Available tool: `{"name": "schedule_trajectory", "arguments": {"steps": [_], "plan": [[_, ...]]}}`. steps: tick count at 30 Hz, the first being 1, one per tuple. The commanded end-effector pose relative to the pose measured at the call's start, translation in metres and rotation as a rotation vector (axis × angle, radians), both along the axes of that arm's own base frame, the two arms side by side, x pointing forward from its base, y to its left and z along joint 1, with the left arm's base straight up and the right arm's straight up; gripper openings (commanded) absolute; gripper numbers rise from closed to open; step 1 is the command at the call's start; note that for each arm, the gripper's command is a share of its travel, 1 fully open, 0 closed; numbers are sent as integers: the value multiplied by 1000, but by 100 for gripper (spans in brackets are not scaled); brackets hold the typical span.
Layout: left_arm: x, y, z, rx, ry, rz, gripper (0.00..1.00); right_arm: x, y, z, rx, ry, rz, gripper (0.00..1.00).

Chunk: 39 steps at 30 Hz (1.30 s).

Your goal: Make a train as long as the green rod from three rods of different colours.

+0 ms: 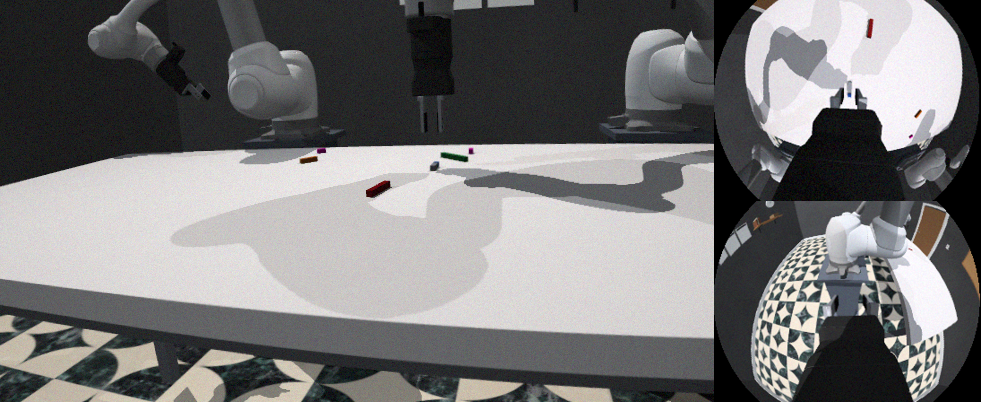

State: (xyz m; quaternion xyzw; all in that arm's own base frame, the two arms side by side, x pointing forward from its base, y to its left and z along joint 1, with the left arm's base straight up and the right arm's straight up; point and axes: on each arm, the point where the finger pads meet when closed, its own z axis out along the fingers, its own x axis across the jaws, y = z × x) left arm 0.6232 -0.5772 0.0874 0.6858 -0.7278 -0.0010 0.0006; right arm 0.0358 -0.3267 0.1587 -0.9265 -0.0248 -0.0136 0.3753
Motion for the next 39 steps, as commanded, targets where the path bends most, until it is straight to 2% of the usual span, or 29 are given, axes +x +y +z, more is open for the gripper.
{"name": "schedule_trajectory", "arguments": {"steps": [1,15,26,39], "plan": [[1,2,1,-3,-6,2,54,-3,3,0,15,7,1,100],[1,2,-2,-1,-5,2,54,-3,3,0,15,7,1,100],[1,2,-12,1,-3,2,54,-3,3,0,15,7,1,100],[0,2,-31,1,-3,2,54,-3,3,0,15,7,1,100]]}}
